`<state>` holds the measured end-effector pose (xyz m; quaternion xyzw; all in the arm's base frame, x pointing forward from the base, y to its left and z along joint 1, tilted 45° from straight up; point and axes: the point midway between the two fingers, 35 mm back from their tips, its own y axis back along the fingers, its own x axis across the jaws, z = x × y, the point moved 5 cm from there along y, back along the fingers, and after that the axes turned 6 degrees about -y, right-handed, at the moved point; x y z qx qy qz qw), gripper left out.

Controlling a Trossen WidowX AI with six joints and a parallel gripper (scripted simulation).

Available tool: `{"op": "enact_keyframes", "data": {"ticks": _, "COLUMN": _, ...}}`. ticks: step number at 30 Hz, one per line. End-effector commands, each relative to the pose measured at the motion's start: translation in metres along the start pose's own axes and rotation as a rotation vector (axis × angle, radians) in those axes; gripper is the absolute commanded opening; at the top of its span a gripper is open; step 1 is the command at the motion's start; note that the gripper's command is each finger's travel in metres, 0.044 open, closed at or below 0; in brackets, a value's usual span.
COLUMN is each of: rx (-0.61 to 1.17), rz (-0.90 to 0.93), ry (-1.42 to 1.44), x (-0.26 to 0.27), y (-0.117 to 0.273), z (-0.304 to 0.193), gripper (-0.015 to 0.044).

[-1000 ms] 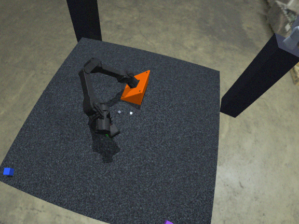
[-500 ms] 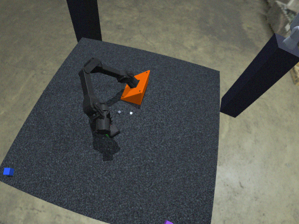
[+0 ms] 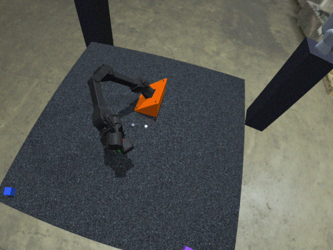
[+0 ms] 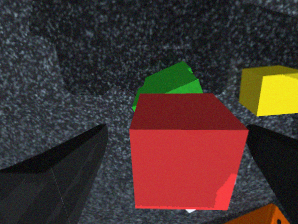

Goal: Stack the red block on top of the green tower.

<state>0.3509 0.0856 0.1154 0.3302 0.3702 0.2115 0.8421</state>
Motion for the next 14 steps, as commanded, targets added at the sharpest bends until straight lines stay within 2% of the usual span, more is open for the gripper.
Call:
{"op": "enact_keyframes", "data": {"ticks": 1, "rx": 0.0, "rz": 0.0, "ry": 0.0, "x": 0.0, "y": -0.0003, "z": -0.0001, "gripper": 0.044}}
{"op": "enact_keyframes", "data": {"ticks": 14, "rx": 0.0, "rz": 0.0, "ry": 0.0, "x": 0.0, "y": -0.0003, "z": -0.0001, "gripper": 0.044}}
